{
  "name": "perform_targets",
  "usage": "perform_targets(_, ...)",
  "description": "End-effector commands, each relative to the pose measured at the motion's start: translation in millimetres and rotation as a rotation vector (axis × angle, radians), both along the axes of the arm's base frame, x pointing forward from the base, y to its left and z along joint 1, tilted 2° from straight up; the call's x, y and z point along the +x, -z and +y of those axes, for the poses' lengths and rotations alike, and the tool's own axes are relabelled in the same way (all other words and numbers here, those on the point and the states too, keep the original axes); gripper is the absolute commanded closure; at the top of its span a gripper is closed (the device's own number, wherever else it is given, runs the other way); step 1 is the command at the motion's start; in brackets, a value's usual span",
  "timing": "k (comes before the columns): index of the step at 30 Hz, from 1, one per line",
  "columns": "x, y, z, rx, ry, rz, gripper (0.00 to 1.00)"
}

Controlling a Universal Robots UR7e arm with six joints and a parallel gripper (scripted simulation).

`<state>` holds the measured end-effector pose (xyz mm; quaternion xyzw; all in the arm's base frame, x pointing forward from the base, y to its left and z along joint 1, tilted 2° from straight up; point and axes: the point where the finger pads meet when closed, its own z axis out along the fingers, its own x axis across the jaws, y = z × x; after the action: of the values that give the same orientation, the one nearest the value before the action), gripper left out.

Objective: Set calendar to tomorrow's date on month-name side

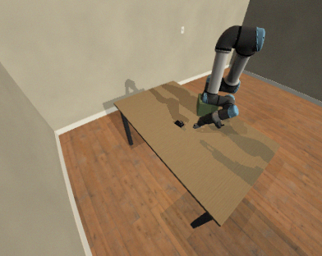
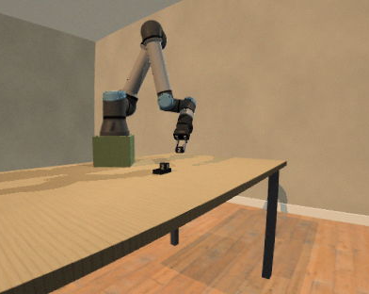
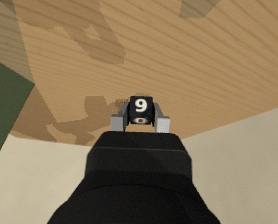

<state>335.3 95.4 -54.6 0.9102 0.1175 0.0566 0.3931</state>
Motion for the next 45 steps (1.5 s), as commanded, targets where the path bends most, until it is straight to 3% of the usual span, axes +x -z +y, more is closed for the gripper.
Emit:
perform_targets(1,0.2,-0.6,0.1,0.0,0.0,0.0,0.43)
perform_targets(6,-0.5,-0.1,-1.1,0.032,0.005,0.013,0.43)
perform_targets(14,-0.8,-0.6,-2.8,0.188,0.007,0.058,0.43)
perform_targets(20,0.4,-2.1,-2.3,0.242,-0.001,0.066,0.43)
perform_targets(33,0.2,-1.8,-3.0,0.281,0.0,0.08,0.43)
perform_targets(45,0.5,-2.5,-4.9,0.466,-0.001,0.131,0.43)
